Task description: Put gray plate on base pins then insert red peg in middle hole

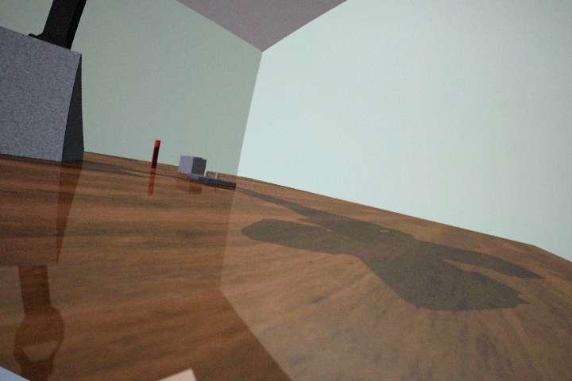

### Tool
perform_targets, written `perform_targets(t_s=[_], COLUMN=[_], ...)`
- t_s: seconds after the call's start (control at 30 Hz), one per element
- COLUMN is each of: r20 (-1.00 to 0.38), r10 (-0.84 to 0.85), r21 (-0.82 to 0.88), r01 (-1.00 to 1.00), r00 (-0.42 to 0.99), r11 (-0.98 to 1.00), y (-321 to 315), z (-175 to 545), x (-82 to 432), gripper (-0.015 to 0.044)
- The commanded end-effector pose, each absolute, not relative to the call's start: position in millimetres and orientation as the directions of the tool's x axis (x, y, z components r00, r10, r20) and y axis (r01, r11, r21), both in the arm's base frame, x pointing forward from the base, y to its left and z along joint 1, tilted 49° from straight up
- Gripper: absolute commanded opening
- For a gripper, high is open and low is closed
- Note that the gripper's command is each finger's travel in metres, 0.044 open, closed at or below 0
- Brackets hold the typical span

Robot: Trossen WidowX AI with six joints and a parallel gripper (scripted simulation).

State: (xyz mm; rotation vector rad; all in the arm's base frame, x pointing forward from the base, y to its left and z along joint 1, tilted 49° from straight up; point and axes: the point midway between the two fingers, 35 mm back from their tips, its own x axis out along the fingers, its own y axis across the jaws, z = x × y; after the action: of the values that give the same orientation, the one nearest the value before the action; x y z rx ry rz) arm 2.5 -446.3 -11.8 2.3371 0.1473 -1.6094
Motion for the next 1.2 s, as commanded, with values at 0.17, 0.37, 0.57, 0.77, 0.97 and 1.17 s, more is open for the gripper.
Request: perform_targets(t_s=[0.17, 0.37, 0.57, 0.77, 0.97, 1.17], r20=[-0.891, -0.854, -0.805, -0.747, -0.682, -0.666], r10=[0.071, 0.238, 0.417, 0.585, 0.714, 0.737], r21=[0.196, 0.185, 0.176, 0.168, 0.162, 0.160], r01=[0.521, 0.697, 0.842, 0.941, 0.985, 0.987], r00=[0.448, 0.463, 0.421, 0.316, 0.157, 0.113], r11=[-0.831, -0.693, -0.510, -0.293, -0.062, -0.007], y=[-400.9, -341.2, -258.2, -158.5, -53.5, -27.5], z=[14.6, 33.5, 54.6, 77.7, 101.8, 106.6], x=[124.4, 213.2, 284.8, 330.6, 345.6, 344.7], gripper=[0.0440, 0.0440, 0.0440, 0.0440, 0.0440, 0.0440])
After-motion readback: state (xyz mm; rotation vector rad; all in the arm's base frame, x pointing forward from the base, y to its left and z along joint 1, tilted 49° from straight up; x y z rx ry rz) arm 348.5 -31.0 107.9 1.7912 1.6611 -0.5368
